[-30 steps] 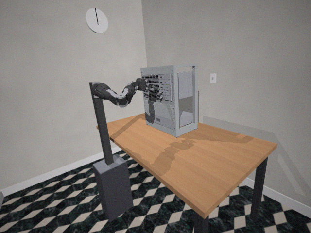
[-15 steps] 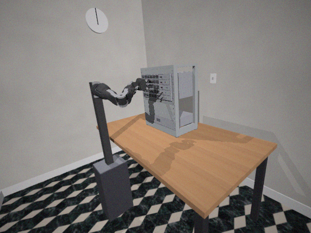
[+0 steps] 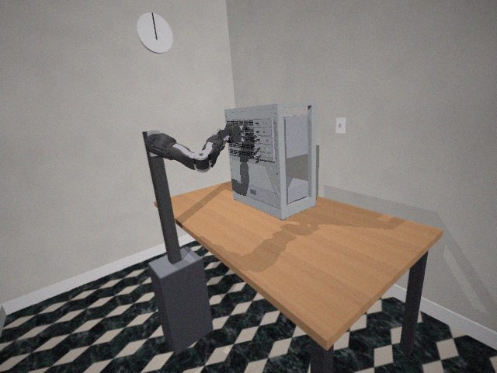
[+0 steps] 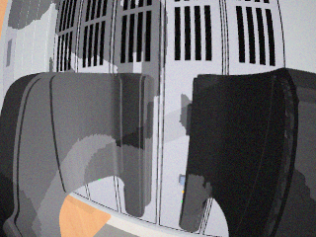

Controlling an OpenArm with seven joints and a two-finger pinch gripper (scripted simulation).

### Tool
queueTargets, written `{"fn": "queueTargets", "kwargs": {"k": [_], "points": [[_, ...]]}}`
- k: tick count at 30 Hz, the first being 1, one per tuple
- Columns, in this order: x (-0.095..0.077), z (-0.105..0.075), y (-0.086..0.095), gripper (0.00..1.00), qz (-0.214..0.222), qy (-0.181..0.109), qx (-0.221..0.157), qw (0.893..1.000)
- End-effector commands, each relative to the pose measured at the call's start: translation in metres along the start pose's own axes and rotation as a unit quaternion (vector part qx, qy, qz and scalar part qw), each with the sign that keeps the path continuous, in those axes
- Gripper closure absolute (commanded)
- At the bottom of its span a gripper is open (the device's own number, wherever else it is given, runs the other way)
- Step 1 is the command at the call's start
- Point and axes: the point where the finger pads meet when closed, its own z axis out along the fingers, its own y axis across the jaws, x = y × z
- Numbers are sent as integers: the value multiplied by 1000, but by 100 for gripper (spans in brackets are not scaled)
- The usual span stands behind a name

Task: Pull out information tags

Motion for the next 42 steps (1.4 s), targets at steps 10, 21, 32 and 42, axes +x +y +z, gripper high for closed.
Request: {"fn": "queueTargets", "kwargs": {"k": [10,21,32,42], "points": [[0,47,0,90,-5,2,1,1000],[1,48,1,90,-6,2,1,1000],[2,48,1,90,-6,3,1,1000],[3,49,2,90,-6,3,0,1000]]}}
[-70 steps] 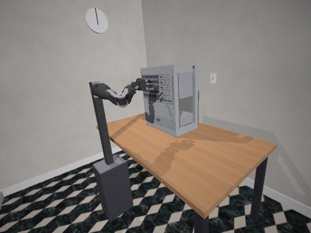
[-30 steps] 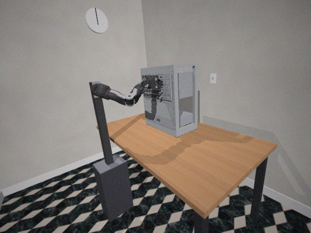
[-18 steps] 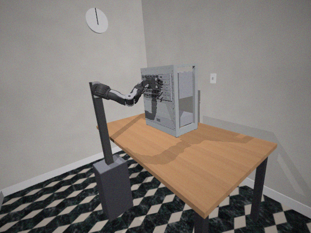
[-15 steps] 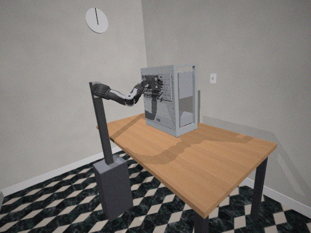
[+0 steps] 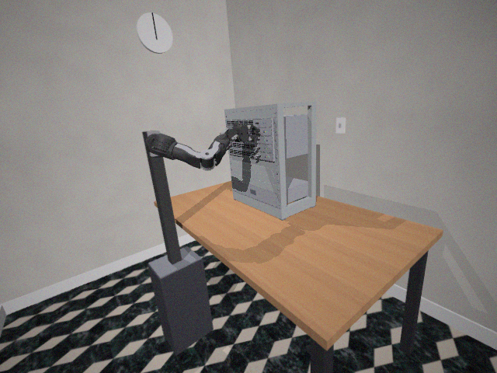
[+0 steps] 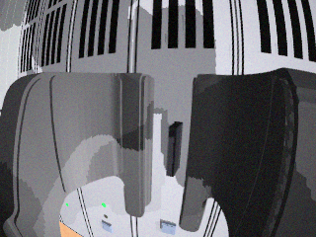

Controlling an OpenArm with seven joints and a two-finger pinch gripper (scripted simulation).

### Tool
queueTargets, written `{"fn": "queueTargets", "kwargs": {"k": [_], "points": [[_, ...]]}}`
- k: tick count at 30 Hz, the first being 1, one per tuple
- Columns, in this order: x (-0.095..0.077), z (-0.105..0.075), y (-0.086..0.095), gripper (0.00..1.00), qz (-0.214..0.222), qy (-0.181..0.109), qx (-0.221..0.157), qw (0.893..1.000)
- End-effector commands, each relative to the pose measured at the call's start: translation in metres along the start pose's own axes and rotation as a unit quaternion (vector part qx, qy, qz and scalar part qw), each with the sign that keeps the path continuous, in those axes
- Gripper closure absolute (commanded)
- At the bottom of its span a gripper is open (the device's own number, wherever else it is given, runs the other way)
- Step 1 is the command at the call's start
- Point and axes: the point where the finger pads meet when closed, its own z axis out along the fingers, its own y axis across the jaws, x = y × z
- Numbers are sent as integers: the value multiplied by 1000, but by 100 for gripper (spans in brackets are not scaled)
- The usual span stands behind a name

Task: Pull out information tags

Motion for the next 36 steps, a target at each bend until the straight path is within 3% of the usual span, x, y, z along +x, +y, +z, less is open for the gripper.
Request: {"fn": "queueTargets", "kwargs": {"k": [1,33,34,36], "points": [[0,0,4,90,0,0,-4,1000],[-1,7,3,90,0,0,-4,1000],[-1,7,3,100,0,0,-4,1000],[-1,7,3,100,0,0,-4,1000]]}}
